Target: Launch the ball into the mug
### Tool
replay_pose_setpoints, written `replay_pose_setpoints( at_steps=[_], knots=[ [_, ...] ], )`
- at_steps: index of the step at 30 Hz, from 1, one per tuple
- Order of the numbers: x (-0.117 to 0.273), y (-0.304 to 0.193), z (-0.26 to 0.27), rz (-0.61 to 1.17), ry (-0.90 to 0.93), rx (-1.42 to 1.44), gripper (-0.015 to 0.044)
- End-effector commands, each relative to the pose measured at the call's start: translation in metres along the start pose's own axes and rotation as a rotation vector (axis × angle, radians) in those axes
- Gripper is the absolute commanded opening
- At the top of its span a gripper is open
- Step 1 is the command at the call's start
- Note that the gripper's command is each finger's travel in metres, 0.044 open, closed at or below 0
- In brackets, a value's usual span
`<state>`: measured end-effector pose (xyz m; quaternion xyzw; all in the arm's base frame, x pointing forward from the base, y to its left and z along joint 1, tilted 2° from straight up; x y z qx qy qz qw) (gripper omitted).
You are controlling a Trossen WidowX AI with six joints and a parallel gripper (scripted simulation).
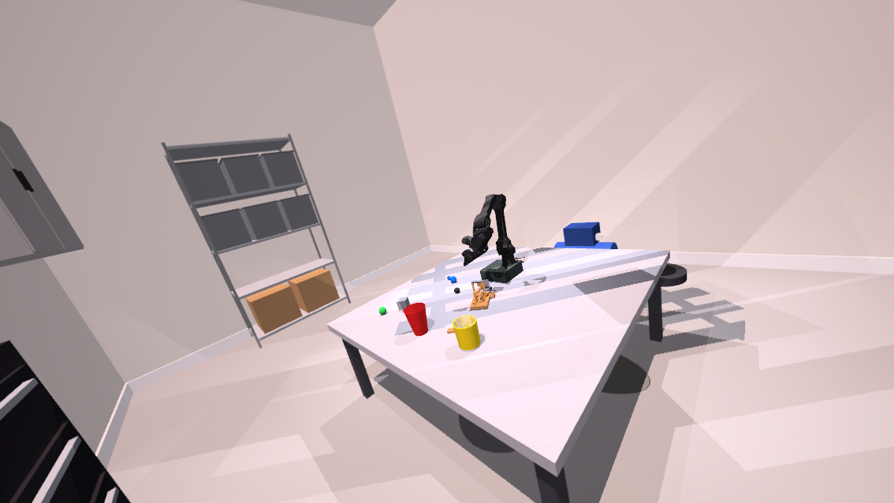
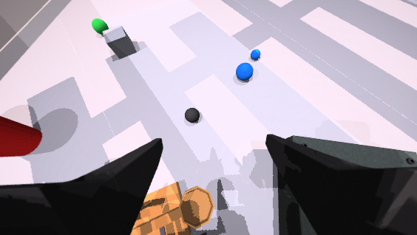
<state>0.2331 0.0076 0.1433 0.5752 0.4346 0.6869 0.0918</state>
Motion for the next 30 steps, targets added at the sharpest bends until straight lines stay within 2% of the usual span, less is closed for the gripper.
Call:
replay_pose_setpoints(
  at_steps=[1, 15, 30],
  knots=[
    [0.002, -0.003, 0.014, 0.064, 0.004, 0.159, 0.044],
    [0.01, -0.011, 0.05, 0.224, 0.082, 0.601, 0.044],
    [0.019, -0.022, 0.09, 0.359, 0.252, 1.064, 0.044]
  ],
)
Point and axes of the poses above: the point midway between the two fingers, 35 mm back from their tips, its own x axis back along the fingers, its own z axis across the jaws, y = z × x, the point moved 2 cm from there along x, back along the fingers, and after that the axes turned 9 degrees about x, right-handed, at the moved point
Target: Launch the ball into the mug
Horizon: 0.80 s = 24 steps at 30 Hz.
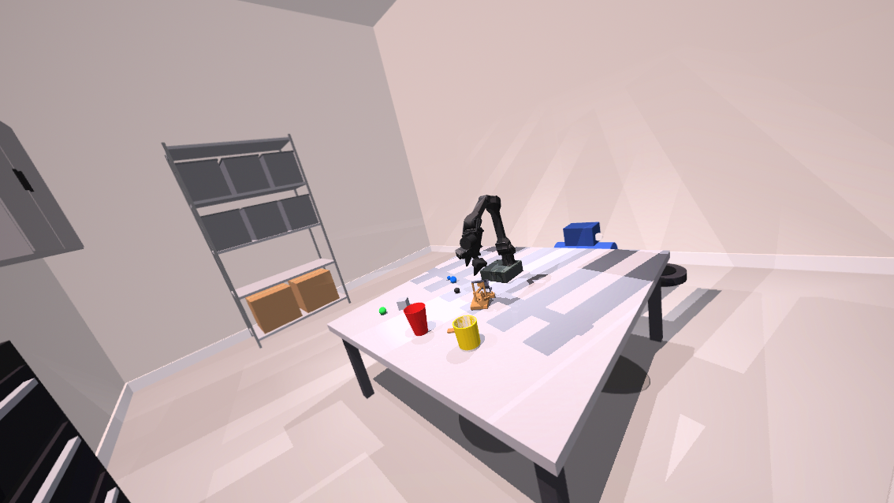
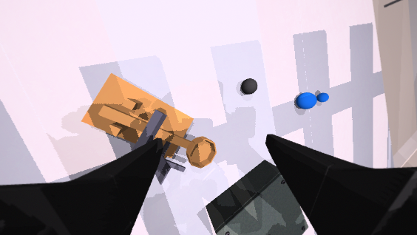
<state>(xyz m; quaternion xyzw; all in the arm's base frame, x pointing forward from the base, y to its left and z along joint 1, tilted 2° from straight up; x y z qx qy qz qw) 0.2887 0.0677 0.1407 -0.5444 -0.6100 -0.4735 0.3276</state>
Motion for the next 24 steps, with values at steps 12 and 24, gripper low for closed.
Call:
replay_pose_setpoints(
  at_steps=[12, 24],
  knots=[
    [0.002, 0.026, 0.037, 0.054, 0.193, 0.504, 0.044],
    [0.004, 0.045, 0.064, 0.022, 0.356, 0.877, 0.044]
  ],
)
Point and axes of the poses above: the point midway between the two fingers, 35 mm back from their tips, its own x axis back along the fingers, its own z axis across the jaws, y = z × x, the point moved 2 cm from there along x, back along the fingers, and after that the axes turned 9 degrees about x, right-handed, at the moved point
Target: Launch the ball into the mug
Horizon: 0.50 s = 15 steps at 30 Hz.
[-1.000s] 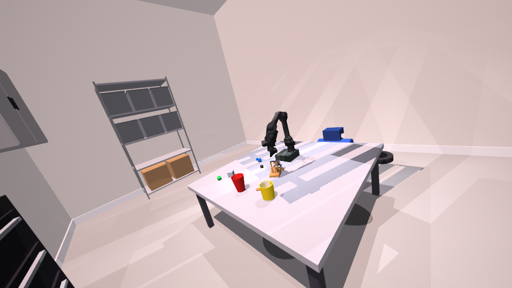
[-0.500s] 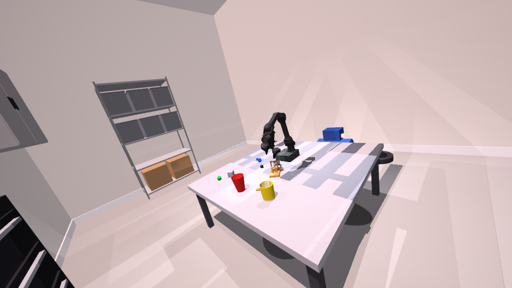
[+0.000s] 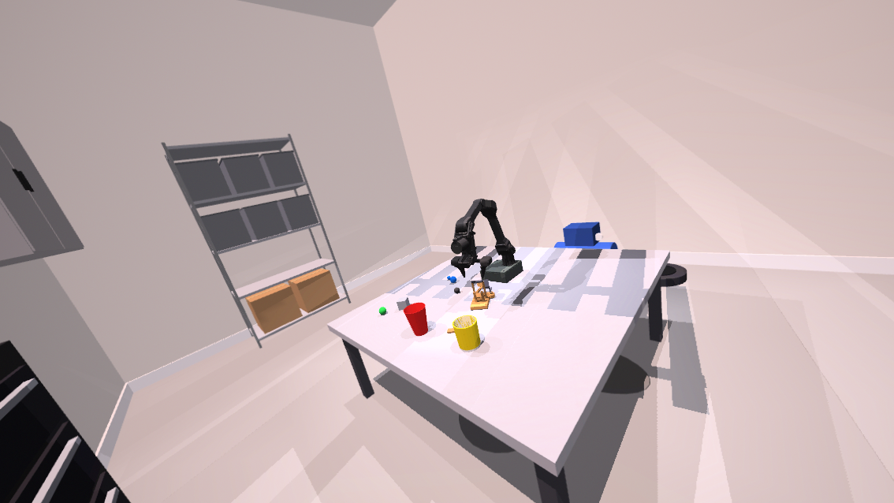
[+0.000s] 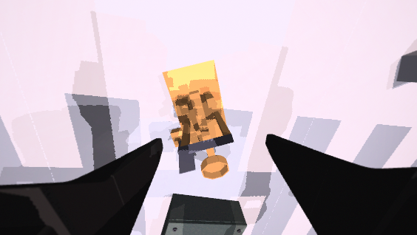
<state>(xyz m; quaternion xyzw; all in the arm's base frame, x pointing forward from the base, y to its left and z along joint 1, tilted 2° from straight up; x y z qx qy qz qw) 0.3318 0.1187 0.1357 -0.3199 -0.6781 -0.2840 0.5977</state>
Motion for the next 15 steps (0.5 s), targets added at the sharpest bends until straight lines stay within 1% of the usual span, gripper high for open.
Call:
replay_pose_setpoints(
  at_steps=[1, 4, 11, 15],
  knots=[
    [-0.003, 0.014, 0.003, -0.017, 0.061, 0.154, 0.044],
    [-0.003, 0.018, 0.004, -0.026, 0.077, 0.2, 0.044],
    [-0.006, 0.018, 0.004, -0.026, 0.077, 0.2, 0.044],
    [-0.047, 0.02, 0.009, -0.026, 0.078, 0.2, 0.044]
  ],
)
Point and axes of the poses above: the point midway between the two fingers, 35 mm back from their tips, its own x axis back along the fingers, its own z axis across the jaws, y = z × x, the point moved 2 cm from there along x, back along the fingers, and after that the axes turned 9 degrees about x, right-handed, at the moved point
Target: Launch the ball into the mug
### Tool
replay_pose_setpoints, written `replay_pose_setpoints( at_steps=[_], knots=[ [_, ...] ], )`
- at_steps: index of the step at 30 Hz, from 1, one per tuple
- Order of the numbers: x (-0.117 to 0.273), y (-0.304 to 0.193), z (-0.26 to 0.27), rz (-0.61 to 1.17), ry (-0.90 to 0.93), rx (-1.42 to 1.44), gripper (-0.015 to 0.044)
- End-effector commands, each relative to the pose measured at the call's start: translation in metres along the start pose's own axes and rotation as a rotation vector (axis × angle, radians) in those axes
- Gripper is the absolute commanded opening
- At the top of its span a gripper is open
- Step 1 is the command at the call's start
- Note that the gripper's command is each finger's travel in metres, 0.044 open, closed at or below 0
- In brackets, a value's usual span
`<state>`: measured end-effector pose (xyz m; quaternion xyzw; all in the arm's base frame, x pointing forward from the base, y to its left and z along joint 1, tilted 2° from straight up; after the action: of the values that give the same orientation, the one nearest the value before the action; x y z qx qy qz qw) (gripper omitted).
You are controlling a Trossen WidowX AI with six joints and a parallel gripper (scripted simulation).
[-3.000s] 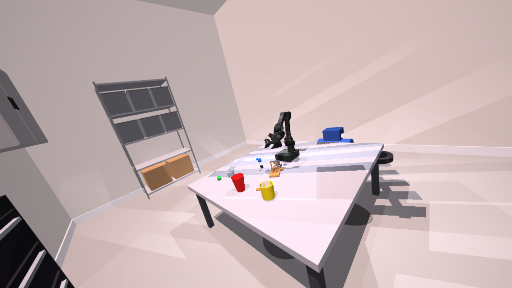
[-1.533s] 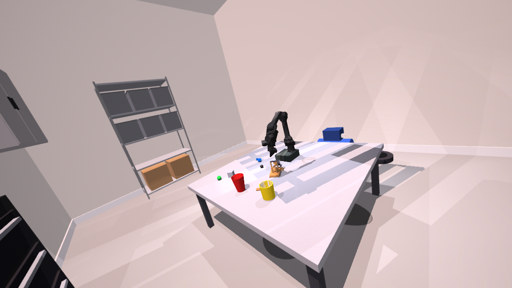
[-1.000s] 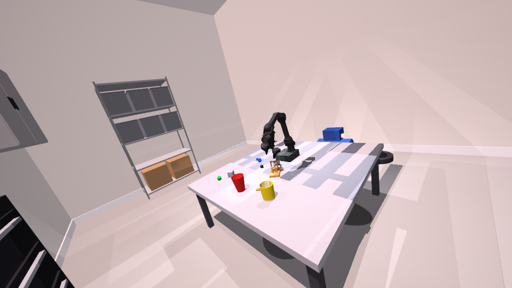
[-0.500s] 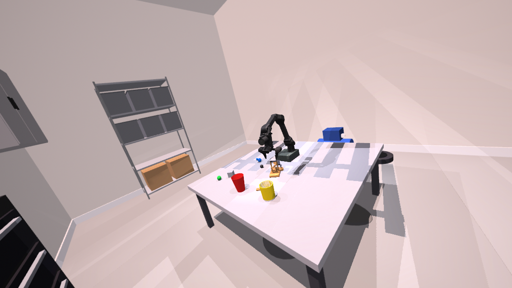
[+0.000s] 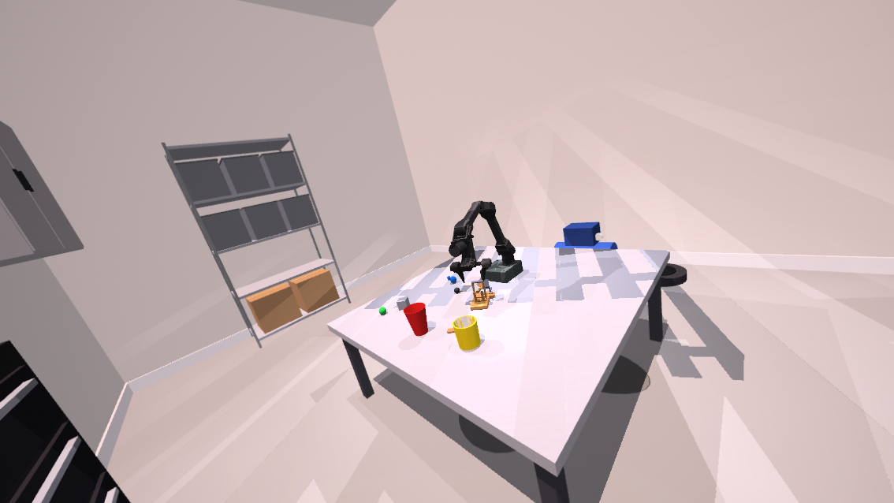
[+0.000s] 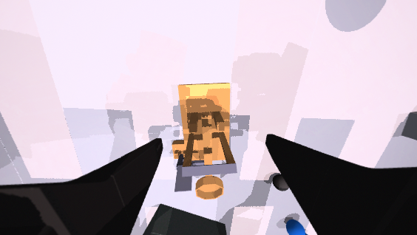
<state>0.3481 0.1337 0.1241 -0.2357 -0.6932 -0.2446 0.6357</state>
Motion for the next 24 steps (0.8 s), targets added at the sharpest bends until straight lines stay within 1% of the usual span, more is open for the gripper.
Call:
replay_pose_setpoints(
  at_steps=[1, 9, 24],
  knots=[
    [-0.039, -0.003, 0.005, 0.028, 0.024, 0.012, 0.044],
    [-0.041, -0.003, 0.005, 0.028, 0.024, 0.012, 0.044],
    [-0.065, -0.002, 0.005, 0.028, 0.024, 0.012, 0.044]
  ],
)
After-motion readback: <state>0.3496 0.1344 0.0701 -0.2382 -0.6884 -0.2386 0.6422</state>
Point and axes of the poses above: the point midway between the two fingers, 35 mm back from their tips, its own x axis back along the fingers, its own z axis across the jaws, y = z × x, the point moved 2 cm from there along x, back along the fingers, and after that the axes turned 9 degrees about x, right-handed, at the moved point
